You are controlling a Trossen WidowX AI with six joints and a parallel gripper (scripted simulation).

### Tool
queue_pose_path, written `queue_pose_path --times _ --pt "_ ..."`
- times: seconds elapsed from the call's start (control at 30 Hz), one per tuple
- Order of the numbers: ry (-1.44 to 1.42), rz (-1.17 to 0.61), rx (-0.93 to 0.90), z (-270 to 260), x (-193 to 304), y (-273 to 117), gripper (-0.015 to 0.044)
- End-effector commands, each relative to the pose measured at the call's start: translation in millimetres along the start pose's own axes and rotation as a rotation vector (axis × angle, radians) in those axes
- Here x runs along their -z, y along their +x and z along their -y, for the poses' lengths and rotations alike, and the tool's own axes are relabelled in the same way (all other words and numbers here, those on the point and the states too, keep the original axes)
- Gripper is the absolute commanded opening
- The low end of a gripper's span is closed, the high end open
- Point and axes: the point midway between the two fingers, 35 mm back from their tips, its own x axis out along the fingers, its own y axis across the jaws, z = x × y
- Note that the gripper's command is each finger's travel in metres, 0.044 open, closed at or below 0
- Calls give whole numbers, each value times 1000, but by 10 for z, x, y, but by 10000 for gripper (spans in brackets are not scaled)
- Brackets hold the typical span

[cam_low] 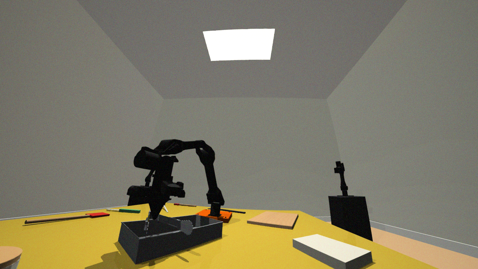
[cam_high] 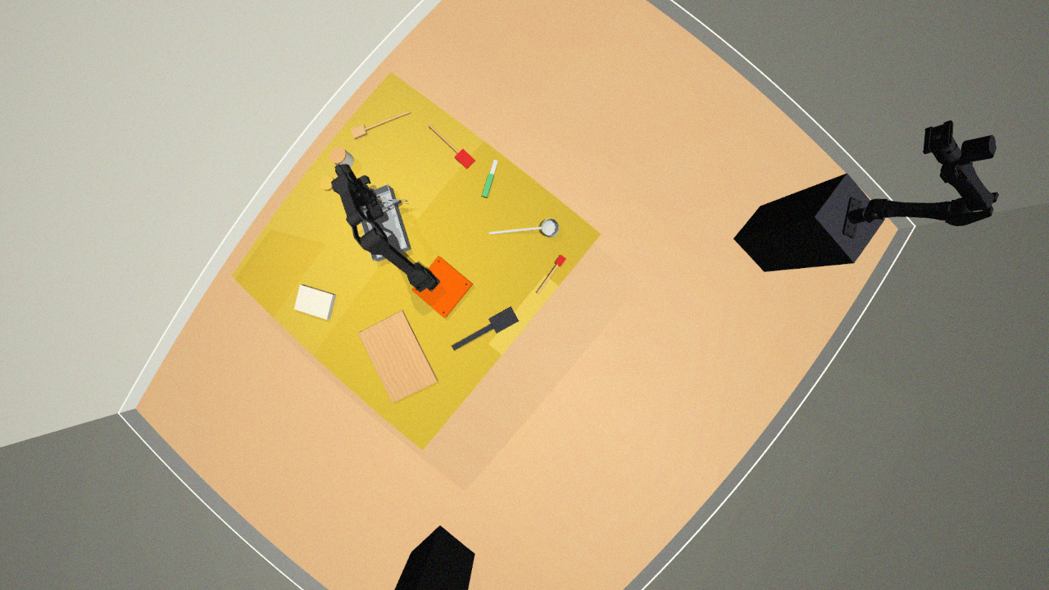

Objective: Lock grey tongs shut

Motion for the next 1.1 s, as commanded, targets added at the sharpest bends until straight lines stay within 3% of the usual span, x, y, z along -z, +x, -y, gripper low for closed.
queue_pose_path --times 0.0,1.07 --pt "-3 2 -12 43 3 47 -150" --pt "0 1 -1 102 3 13 -150"
